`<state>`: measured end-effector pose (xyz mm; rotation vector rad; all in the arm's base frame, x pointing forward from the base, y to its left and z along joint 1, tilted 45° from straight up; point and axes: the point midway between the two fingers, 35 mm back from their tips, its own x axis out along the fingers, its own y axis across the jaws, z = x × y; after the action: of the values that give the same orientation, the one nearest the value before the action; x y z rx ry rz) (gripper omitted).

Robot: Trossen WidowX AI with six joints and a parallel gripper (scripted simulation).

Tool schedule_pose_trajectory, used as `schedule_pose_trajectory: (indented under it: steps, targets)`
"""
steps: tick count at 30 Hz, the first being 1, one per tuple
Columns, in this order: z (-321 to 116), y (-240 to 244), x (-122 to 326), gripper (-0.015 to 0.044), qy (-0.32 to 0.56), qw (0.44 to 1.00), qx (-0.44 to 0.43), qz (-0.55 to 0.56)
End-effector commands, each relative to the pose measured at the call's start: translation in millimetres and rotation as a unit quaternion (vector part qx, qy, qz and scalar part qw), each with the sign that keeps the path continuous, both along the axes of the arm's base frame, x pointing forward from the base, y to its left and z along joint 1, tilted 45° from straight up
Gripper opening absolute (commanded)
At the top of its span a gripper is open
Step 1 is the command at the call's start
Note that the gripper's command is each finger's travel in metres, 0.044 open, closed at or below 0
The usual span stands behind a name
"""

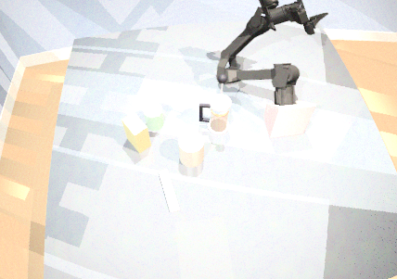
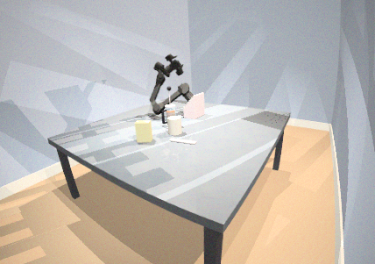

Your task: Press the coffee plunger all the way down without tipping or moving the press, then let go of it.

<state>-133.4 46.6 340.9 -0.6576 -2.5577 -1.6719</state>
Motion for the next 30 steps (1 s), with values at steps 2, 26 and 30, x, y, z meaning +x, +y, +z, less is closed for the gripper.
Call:
schedule_pose_trajectory:
  steps: [2, 26, 30]
  targets:
    - [-2.5, 5.1, -1.6, 0.044, -0.008, 1.0, -0.002, -0.01]
    - [-192.6, 133.6, 189.8, 0.044, -0.692, 0.462, -0.336, -0.441]
    - [-191.0, 111.4, 235.2, 0.044, -0.803, 0.29, -0.373, -0.364]
